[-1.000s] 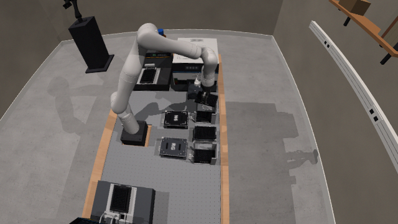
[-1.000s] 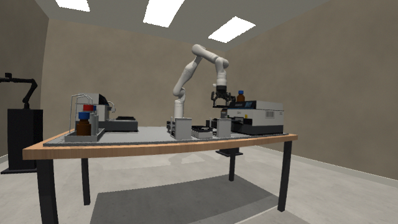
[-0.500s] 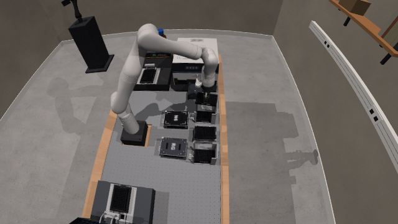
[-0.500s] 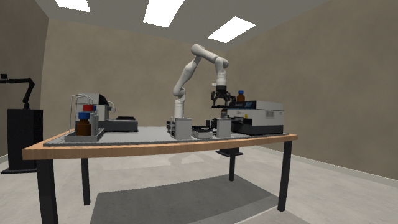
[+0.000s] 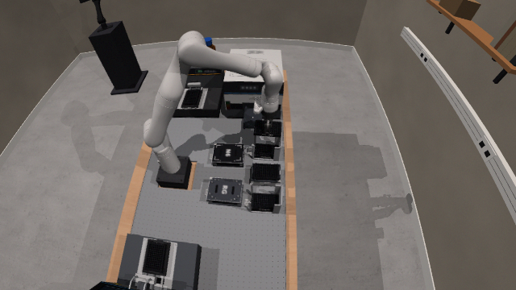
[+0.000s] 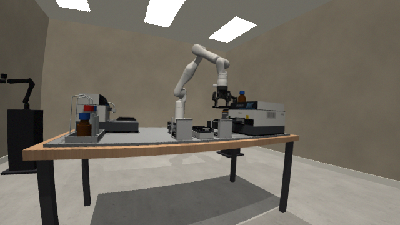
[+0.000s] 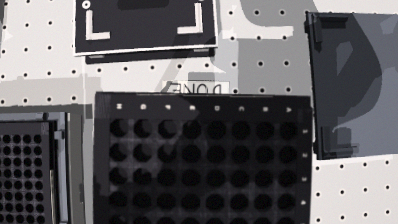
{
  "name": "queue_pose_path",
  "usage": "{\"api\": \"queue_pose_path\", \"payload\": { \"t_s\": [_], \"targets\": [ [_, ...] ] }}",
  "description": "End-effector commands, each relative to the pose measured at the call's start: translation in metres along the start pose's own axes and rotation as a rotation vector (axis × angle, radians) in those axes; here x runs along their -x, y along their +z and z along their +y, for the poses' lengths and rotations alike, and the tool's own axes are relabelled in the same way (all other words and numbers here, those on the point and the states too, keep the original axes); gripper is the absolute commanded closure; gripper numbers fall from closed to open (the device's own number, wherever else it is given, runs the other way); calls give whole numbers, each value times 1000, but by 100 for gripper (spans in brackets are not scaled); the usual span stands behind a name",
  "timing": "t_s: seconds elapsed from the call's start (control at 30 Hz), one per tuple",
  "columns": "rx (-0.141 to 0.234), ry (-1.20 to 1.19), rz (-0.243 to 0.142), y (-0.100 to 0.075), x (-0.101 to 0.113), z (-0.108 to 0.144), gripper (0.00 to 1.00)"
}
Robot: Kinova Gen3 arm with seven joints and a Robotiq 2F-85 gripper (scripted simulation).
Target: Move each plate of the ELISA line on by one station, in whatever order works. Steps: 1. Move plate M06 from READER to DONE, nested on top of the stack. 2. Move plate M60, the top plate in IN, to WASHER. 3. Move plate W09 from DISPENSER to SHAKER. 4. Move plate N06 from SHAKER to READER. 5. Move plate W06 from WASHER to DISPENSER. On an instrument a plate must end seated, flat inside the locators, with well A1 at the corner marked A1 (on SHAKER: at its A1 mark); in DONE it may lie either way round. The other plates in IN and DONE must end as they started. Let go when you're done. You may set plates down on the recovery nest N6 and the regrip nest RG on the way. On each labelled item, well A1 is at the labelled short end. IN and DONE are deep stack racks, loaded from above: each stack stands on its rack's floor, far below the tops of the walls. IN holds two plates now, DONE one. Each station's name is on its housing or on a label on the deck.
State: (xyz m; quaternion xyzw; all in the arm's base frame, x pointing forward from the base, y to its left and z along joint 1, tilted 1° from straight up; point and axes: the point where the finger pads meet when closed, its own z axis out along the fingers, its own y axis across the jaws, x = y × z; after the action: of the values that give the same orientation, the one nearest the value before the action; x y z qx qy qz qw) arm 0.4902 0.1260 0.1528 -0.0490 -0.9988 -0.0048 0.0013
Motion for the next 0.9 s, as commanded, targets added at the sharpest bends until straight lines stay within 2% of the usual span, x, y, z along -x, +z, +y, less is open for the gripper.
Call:
{"api": "queue_pose_path", "payload": {
  "t_s": [0.0,0.37,0.87],
  "targets": [
    [1,0,-2,-1,0,0,6],
    [1,-1,-2,7,0,0,6],
    [1,-1,-2,27,0,0,6]
  ]
}}
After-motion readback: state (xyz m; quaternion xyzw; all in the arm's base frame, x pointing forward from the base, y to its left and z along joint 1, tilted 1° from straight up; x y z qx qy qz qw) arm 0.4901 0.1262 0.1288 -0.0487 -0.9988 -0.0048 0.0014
